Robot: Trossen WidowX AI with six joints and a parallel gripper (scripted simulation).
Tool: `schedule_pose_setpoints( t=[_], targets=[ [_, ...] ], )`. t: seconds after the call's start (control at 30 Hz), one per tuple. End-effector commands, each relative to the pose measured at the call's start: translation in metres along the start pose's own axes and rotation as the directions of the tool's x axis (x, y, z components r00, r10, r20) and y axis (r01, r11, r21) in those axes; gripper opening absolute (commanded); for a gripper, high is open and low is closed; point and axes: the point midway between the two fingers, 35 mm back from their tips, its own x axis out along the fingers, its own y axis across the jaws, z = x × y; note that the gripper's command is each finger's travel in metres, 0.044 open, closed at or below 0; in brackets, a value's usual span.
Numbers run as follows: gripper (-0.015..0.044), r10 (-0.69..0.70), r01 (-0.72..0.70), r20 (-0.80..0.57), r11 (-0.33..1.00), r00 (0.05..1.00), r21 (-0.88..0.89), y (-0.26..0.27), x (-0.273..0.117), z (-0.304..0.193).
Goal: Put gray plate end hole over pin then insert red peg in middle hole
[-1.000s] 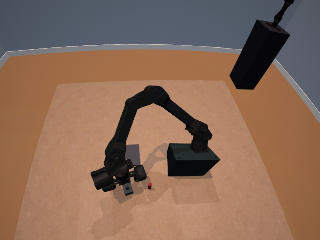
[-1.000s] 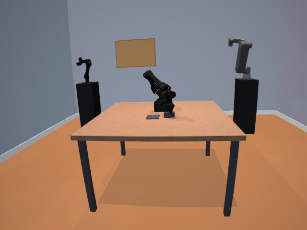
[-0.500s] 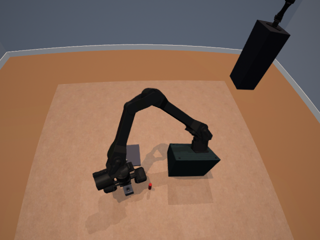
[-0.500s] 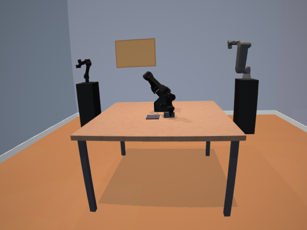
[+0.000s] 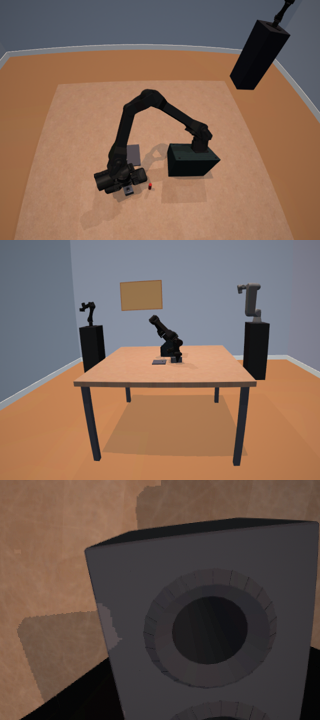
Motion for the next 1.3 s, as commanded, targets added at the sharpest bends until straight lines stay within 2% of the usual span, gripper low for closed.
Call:
schedule_pose_setpoints(
  t=[0.0,0.27,0.33,1.27],
  targets=[
    [0.0099,-0.001,0.001,0.006,1.000,1.000,-0.005,0.000,0.001,0.000],
    [0.0045,-0.001,0.001,0.006,1.000,1.000,-0.005,0.000,0.001,0.000],
    [0.0000,-0.001,0.001,0.005,1.000,1.000,-0.005,0.000,0.001,0.000],
    [0.0000,0.004,-0.004,-0.005,1.000,1.000,-0.009,0.006,-0.083,-0.004]
  ],
)
